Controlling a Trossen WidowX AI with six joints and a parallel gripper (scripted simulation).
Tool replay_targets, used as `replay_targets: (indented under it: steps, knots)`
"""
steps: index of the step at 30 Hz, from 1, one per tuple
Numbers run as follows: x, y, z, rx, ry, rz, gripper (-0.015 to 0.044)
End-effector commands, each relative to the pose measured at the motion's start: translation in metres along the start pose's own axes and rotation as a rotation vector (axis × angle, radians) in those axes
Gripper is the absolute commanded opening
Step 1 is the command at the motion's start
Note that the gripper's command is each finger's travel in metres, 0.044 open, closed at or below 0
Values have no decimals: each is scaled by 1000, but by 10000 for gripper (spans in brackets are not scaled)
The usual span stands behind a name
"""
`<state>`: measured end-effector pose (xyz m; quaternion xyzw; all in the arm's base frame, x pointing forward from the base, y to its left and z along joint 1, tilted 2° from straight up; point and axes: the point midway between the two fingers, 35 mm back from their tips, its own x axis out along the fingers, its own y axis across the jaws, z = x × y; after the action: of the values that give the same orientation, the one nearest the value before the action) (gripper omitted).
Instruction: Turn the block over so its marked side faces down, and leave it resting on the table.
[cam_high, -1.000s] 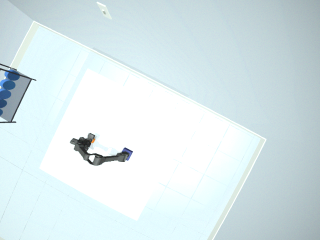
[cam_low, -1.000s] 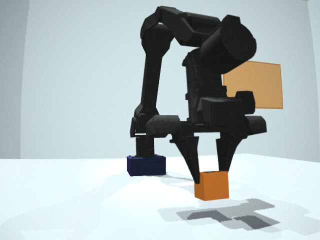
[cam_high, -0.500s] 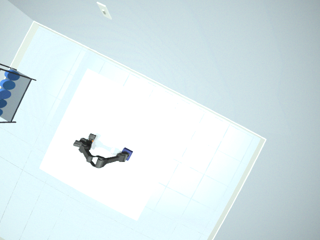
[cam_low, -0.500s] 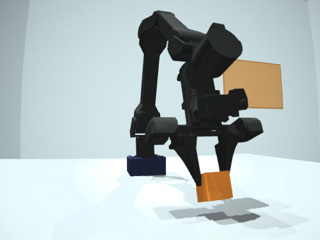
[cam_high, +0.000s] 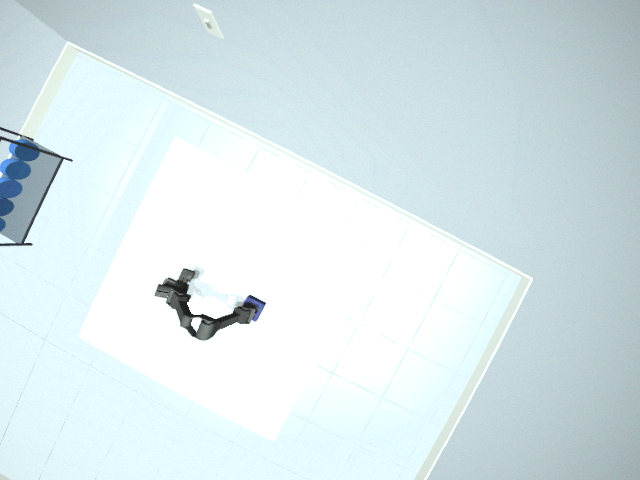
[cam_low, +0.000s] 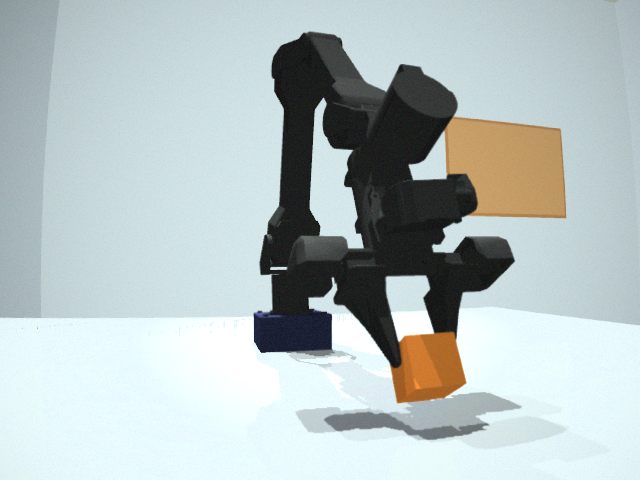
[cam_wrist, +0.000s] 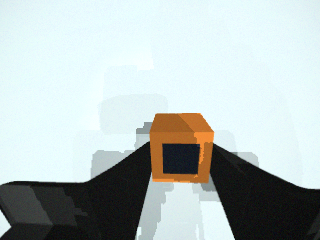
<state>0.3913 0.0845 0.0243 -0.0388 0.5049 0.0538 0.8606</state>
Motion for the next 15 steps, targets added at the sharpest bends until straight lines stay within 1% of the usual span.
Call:
replay_targets:
  steps: [1,15]
  knots:
    - [3,0,1,1,-34,-4,0]
    - [30,1,-3,-3,-255,-4,0]
